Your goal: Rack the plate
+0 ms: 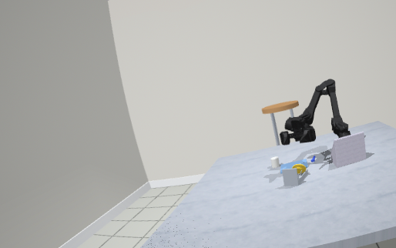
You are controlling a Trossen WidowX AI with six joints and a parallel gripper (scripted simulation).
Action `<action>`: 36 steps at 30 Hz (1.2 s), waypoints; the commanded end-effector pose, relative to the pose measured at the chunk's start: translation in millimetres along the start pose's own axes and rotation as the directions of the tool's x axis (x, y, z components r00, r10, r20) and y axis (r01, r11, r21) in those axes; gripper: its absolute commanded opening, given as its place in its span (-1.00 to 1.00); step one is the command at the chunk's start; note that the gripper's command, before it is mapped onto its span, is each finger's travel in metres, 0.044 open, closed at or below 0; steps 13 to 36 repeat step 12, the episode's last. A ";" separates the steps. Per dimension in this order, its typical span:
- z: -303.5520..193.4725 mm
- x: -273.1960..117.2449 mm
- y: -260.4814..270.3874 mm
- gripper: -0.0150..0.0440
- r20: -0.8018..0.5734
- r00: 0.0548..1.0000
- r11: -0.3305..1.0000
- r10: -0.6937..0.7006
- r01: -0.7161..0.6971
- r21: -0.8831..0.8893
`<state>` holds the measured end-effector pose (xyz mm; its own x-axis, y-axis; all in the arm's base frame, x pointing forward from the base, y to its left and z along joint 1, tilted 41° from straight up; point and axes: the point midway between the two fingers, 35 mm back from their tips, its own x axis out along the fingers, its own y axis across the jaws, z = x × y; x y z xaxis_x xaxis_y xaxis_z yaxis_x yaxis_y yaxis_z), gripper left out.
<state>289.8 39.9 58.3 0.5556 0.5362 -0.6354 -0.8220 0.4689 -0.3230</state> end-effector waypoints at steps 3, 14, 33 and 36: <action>1.4 3.5 3.8 0.86 -0.077 0.996 0.993 0.039 -0.030 0.117; 2.7 6.2 13.6 0.86 -0.254 0.959 0.939 0.123 -0.030 0.343; 2.7 6.2 13.6 0.86 -0.254 0.959 0.939 0.123 -0.030 0.343; 2.7 6.2 13.6 0.86 -0.254 0.959 0.939 0.123 -0.030 0.343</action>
